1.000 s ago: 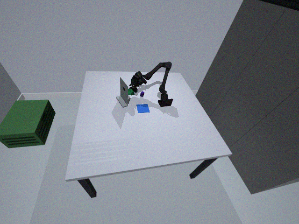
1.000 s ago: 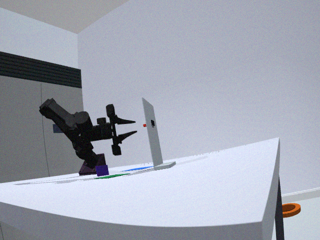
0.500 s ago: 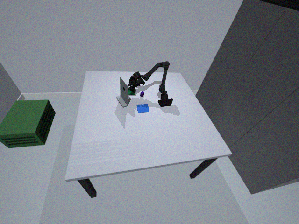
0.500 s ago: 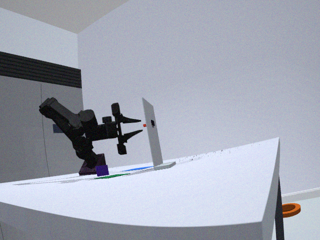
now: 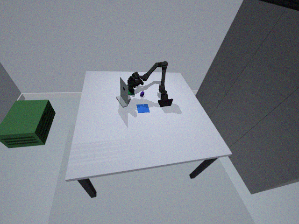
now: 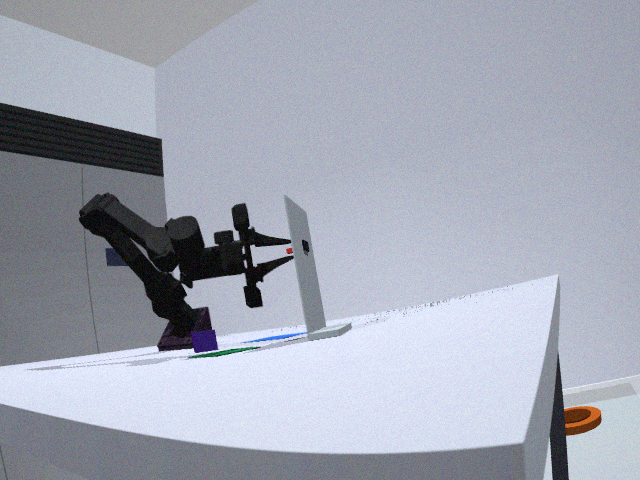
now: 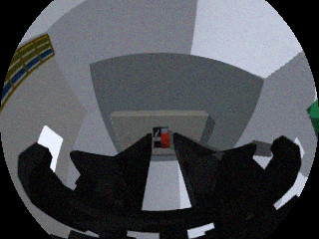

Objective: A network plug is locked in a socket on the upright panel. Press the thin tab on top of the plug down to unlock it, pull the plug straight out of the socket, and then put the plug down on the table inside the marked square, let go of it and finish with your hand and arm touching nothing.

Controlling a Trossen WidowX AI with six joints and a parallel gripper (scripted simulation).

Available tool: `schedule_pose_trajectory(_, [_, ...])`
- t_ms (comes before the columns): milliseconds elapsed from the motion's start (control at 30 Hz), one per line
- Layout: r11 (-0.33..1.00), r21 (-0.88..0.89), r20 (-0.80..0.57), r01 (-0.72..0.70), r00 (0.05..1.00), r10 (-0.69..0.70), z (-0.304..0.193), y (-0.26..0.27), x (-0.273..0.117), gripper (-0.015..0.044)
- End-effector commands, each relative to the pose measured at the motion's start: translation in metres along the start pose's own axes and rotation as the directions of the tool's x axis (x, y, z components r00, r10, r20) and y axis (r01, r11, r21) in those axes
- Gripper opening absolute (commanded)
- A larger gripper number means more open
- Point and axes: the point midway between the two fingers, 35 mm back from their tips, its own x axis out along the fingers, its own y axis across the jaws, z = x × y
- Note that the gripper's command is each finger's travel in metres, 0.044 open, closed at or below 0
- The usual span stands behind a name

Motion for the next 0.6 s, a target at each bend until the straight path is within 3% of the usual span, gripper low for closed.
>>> schedule_pose_trajectory(0, [1.0, 0.006, 0.002, 0.004, 1.0, -0.004, 0.0005, -0.0009, 0.0013, 0.0084])
schedule_pose_trajectory(400, [1.0, 0.006, 0.002, 0.004, 1.0, -0.004, 0.0005, -0.0009, 0.0013, 0.0004])
schedule_pose_trajectory(567, [1.0, 0.006, 0.002, 0.004, 1.0, -0.004, 0.0004, -0.0009, 0.0009, 0.0])
